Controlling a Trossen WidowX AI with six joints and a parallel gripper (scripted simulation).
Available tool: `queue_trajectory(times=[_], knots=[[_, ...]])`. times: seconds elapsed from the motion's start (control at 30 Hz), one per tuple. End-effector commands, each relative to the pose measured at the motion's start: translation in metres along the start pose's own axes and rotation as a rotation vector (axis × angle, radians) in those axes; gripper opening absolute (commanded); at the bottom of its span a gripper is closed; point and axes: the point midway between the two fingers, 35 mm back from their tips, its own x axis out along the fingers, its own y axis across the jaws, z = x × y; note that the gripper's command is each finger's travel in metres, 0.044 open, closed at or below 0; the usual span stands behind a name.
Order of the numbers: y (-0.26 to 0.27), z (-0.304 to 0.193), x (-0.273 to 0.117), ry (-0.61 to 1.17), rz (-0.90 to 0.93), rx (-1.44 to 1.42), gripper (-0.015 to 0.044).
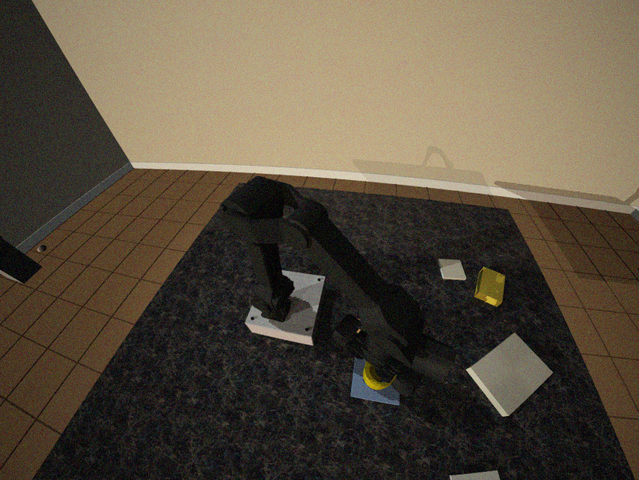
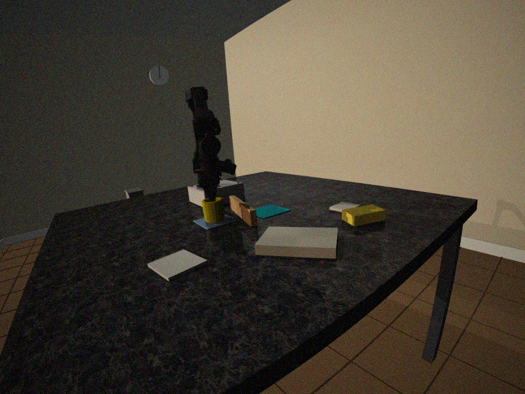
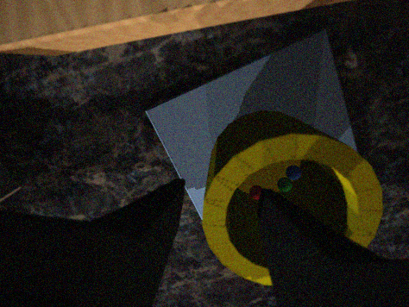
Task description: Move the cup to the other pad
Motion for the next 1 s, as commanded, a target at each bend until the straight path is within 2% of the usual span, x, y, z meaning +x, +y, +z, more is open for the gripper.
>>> queue_trajectory(times=[0.0,0.57,0.97], knots=[[0.001,-0.001,0.009,0.004,0.003,-0.004,0.0166],[0.003,-0.001,0.025,0.004,0.003,-0.004,0.0166],[0.002,-0.001,0.024,0.001,0.003,0.0,0.0087]])
